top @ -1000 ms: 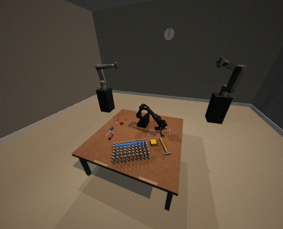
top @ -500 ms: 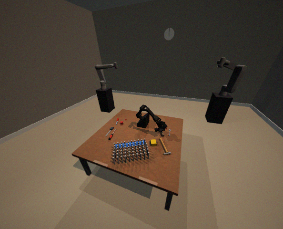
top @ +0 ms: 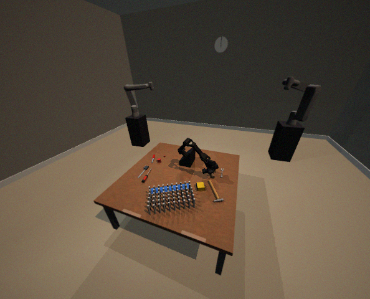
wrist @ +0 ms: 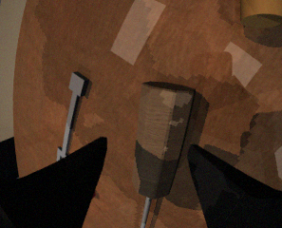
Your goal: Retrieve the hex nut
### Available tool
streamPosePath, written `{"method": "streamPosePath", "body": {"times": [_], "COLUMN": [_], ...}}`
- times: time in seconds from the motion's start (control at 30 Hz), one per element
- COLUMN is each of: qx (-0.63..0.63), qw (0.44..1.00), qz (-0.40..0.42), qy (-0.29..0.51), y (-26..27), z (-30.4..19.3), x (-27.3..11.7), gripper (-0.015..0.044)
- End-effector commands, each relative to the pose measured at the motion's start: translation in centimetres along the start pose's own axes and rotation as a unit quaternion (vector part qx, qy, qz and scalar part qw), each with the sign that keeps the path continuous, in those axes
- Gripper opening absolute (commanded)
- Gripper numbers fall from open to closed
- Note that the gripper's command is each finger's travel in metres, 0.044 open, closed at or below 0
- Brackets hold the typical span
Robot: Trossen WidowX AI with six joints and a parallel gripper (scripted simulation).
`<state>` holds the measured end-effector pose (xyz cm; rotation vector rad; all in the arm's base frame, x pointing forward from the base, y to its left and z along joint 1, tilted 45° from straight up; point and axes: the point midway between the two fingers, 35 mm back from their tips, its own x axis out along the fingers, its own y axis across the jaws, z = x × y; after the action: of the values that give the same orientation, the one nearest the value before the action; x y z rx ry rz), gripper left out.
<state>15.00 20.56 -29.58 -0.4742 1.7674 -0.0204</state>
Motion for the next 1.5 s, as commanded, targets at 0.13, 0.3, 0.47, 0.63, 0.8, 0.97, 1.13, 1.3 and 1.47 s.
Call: {"method": "streamPosePath", "body": {"times": [0.13,0.3,0.47,0.63,0.8,0.97,1.13,1.3,1.47], "qx": [-0.002,-0.002,-0.002,-0.002,-0.002,-0.002,-0.001,0.001,0.001], "qw": [1.0,1.0,1.0,1.0,1.0,1.0,1.0,1.0,1.0], "qz": [-0.007,-0.007,-0.007,-0.007,-0.007,-0.007,-0.005,-0.003,-0.003], "qy": [0.006,0.006,0.006,0.006,0.006,0.006,0.005,0.005,0.005], "y": [-1.0,-1.1,-1.1,-1.1,-1.1,-1.1,0.2,1.7,1.7], "z": [-0.5,-0.5,-0.5,-0.5,-0.5,-0.5,-0.3,-0.3,-0.4], "x": [1.7,1.7,1.7,1.7,1.7,1.7,-0.7,-3.9,-4.0], "gripper": [0.028,0.028,0.0247,0.0213,0.018,0.0147,0.0015,0.0,0.0]}}
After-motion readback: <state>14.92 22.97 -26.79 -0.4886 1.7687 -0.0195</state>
